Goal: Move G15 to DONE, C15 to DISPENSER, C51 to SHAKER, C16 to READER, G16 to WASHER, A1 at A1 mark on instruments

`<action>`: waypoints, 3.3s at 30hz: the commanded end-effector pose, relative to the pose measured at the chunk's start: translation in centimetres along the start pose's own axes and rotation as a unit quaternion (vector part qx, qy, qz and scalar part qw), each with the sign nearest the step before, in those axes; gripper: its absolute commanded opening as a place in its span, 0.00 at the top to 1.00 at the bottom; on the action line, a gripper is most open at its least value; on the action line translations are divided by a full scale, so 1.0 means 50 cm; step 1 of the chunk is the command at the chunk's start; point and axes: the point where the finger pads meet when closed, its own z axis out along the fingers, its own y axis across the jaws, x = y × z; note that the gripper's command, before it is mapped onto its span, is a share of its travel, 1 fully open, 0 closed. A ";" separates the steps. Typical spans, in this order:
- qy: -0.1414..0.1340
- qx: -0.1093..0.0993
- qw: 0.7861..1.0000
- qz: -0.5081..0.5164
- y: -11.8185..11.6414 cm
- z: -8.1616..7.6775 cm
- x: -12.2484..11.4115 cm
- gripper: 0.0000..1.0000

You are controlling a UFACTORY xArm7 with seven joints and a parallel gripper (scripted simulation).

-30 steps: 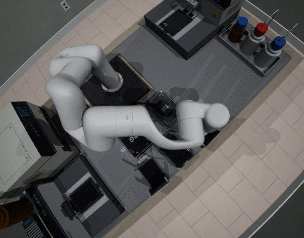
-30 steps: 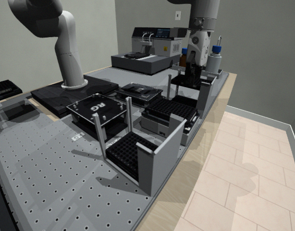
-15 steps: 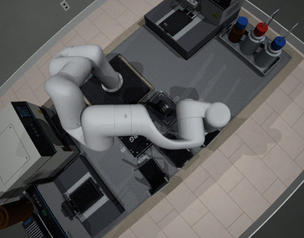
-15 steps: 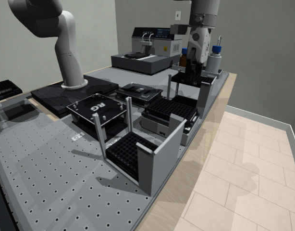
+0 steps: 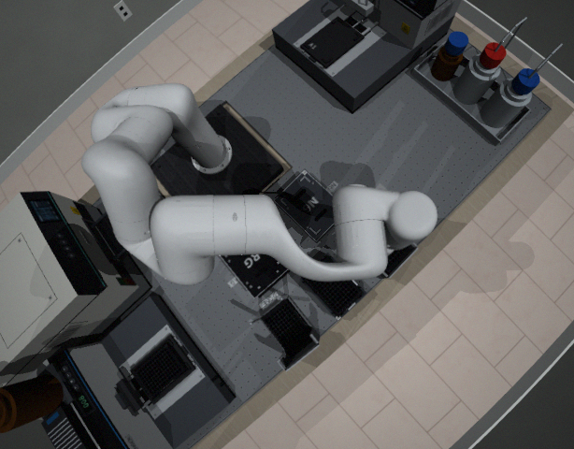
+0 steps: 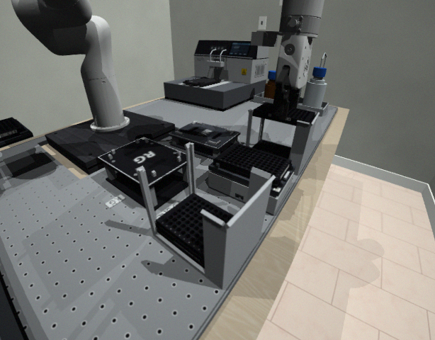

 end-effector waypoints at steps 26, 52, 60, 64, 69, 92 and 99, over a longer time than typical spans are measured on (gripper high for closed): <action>-0.002 -0.001 1.000 0.000 0.002 -0.038 -0.002 1.00; -0.002 -0.001 1.000 0.000 0.002 -0.083 -0.002 1.00; -0.002 -0.001 1.000 0.000 0.002 -0.099 -0.002 1.00; -0.002 -0.001 1.000 0.000 0.002 -0.110 -0.002 1.00; -0.002 -0.001 1.000 0.000 0.002 -0.123 -0.002 1.00; -0.002 -0.001 1.000 0.000 0.002 -0.179 -0.002 1.00; -0.002 -0.001 1.000 0.000 0.002 -0.183 -0.002 1.00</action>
